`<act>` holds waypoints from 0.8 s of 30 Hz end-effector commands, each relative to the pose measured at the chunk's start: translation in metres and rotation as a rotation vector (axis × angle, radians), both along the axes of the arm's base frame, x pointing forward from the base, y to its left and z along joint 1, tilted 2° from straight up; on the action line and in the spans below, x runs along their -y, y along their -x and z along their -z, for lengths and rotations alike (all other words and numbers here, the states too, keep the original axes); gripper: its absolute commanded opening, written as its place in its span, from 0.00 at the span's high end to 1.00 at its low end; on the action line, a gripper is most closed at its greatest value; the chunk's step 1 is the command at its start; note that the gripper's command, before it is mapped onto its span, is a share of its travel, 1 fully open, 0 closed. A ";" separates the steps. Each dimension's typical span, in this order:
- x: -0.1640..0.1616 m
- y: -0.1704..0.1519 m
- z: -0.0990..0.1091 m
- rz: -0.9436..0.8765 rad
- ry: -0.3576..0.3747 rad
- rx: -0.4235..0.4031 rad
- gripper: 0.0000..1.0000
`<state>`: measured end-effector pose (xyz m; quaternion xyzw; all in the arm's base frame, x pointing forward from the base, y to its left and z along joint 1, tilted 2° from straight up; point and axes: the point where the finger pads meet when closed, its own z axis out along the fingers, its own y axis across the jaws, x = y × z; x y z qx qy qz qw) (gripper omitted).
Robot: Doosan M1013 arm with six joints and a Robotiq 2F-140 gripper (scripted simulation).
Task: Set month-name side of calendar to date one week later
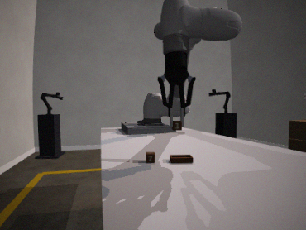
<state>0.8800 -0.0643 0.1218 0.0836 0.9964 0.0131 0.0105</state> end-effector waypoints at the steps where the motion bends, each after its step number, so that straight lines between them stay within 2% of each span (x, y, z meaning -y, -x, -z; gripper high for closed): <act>1: 0.000 0.000 0.000 0.000 0.000 0.000 0.76; 11: 0.000 0.000 0.013 0.000 0.000 0.000 0.76; 24: -0.001 -0.001 0.054 0.000 0.000 0.000 0.76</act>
